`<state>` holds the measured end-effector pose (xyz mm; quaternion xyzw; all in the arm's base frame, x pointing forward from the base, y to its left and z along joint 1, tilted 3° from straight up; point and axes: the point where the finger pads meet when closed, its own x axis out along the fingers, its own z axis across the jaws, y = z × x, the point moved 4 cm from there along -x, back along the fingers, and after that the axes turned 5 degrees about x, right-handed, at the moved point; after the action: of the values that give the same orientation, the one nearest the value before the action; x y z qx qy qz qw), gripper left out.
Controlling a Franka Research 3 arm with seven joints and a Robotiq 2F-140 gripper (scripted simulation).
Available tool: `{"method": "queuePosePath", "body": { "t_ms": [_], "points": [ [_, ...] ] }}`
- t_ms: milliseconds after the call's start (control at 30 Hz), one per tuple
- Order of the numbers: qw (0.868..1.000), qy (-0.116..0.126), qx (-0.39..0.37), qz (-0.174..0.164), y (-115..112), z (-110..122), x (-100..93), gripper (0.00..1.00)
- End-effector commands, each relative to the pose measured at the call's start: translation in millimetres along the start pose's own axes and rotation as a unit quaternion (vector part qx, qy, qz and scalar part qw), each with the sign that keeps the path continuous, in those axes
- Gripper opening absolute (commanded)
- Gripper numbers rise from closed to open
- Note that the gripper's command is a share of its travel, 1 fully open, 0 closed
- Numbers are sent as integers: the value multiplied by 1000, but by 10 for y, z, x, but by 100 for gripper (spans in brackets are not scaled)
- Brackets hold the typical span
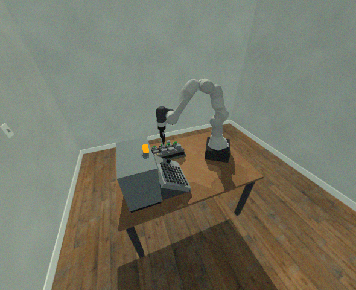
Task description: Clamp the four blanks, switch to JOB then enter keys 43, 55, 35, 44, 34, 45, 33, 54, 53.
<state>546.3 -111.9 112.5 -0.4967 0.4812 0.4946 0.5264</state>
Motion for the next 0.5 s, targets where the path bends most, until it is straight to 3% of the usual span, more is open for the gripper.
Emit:
{"method": "queuePosePath", "body": {
  "t_ms": [0, 467],
  "points": [
    [1000, -5, -15, 10, 54, 10, -162, 40],
    [1000, -5, -15, 10, 46, 6, -515, 40]
  ]
}}
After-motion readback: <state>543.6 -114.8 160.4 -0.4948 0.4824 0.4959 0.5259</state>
